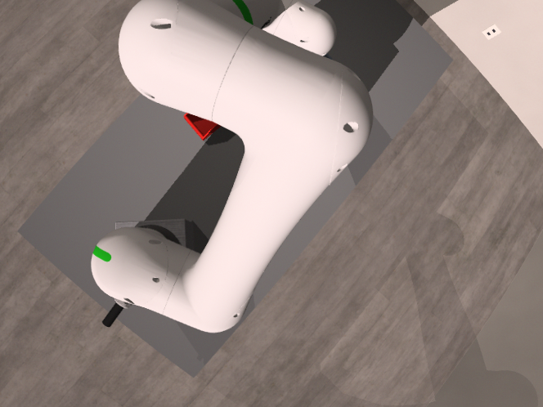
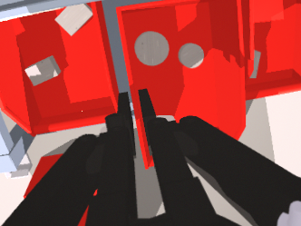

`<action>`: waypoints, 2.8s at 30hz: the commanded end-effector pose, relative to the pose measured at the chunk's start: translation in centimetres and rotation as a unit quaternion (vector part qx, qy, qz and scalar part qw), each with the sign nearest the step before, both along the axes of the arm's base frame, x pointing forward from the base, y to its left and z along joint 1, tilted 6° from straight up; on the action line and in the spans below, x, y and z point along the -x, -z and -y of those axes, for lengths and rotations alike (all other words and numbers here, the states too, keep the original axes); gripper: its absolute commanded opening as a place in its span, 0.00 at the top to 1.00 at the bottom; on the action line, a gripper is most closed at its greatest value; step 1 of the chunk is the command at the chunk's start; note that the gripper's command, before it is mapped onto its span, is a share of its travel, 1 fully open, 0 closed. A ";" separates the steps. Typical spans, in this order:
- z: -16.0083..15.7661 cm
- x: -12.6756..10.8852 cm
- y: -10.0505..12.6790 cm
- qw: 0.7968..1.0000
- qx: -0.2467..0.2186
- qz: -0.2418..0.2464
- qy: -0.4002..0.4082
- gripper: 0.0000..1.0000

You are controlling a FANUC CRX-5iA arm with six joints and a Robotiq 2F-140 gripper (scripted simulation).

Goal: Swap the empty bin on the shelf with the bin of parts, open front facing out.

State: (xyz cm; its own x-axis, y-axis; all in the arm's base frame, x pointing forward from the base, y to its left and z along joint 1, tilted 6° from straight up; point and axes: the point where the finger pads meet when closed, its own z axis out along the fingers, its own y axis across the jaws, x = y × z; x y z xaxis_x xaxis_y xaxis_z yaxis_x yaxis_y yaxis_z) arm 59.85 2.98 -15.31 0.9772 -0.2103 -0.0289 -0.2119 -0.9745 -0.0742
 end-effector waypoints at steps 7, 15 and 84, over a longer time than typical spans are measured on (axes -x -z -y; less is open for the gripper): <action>0.1 0.0 -1.2 1.000 0.000 0.001 0.000 0.85; 0.2 0.1 -2.6 1.000 0.000 0.001 0.000 0.85; 0.5 0.5 -7.4 1.000 0.000 0.001 0.000 0.90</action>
State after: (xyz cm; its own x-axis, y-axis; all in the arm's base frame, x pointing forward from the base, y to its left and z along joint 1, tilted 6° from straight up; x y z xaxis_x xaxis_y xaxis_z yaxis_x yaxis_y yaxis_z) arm 59.31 2.53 -7.97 0.9772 -0.2103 -0.0290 -0.2119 -0.9745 -0.0743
